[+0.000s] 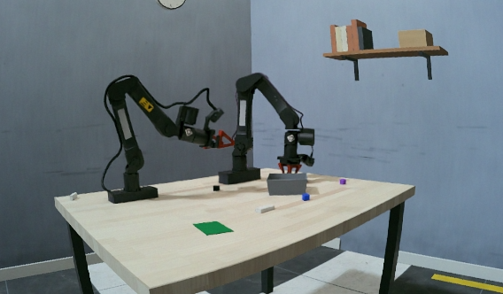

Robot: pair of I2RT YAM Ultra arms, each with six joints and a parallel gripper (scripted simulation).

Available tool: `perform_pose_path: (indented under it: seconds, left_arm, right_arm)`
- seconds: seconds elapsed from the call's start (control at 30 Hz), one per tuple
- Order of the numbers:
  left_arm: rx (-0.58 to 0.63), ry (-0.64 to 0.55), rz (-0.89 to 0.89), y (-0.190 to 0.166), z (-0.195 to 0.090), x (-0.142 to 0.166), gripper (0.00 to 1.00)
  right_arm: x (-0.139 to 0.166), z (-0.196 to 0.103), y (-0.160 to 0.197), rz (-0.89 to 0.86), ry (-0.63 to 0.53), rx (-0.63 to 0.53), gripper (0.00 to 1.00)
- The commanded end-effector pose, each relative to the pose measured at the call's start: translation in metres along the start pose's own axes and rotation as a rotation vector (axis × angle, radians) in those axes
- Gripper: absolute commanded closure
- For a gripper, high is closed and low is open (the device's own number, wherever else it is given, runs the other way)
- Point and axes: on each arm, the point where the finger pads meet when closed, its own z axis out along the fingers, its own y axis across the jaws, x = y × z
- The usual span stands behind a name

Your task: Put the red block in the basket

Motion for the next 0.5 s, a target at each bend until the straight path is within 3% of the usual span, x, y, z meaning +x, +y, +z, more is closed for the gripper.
perform_pose_path:
  seconds: [0.0, 0.13, 0.47]
  left_arm:
    - [0.044, -0.041, -0.004, -0.0151, -0.0019, -0.0128, 0.64]
    - [0.044, -0.041, -0.004, -0.0153, 0.004, -0.013, 0.69]
    - [0.05, -0.045, -0.004, -0.0125, 0.0033, -0.0093, 0.69]
  right_arm:
    - [-0.0068, 0.0019, -0.0006, -0.009, -0.025, 0.007, 0.0]
    - [-0.0068, 0.0019, -0.0006, -0.009, -0.025, 0.007, 0.0]
    - [-0.0068, 0.0019, -0.0006, -0.009, -0.025, 0.007, 0.0]
